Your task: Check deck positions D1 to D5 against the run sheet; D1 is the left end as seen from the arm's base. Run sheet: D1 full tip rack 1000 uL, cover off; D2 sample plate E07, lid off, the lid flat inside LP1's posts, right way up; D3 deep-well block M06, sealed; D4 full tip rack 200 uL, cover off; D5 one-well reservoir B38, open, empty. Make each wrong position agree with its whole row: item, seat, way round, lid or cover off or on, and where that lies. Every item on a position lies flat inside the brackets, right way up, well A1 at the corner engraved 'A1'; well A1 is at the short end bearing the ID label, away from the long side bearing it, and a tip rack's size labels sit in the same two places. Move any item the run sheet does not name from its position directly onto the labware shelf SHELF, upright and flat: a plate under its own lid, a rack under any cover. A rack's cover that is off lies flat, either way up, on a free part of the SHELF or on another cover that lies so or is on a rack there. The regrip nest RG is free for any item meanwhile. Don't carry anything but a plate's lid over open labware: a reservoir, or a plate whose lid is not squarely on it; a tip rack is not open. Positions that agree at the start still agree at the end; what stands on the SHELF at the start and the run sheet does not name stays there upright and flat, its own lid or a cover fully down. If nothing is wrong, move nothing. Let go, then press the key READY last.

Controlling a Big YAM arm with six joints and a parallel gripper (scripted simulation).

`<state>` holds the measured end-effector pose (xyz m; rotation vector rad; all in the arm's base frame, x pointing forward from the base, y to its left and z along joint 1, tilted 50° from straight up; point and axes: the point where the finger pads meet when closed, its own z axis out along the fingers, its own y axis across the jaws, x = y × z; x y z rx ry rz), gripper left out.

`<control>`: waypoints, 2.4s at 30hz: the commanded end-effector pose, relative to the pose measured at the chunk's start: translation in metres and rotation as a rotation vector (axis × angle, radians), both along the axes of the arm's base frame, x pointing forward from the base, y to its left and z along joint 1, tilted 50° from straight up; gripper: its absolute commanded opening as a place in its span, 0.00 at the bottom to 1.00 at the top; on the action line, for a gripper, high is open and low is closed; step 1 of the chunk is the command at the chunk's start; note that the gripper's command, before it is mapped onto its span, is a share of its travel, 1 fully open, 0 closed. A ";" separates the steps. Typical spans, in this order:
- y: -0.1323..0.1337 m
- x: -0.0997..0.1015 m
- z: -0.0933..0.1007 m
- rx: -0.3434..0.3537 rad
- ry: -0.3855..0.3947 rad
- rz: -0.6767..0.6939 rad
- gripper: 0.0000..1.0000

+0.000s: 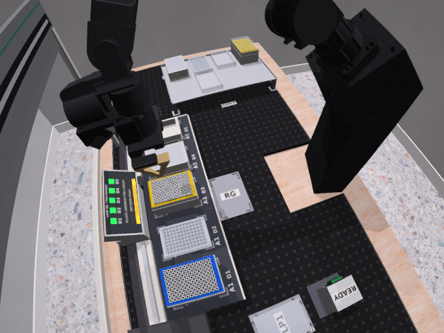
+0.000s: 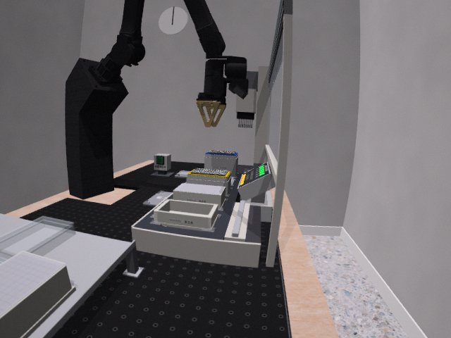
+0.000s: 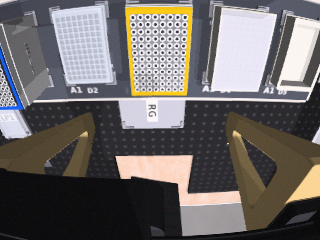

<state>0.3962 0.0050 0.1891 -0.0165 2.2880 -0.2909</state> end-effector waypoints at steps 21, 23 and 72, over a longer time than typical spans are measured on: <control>-0.009 0.031 -0.012 -0.002 -0.027 0.001 1.00; -0.009 0.035 -0.012 -0.002 -0.030 0.000 1.00; -0.023 0.087 -0.062 -0.003 -0.026 0.003 1.00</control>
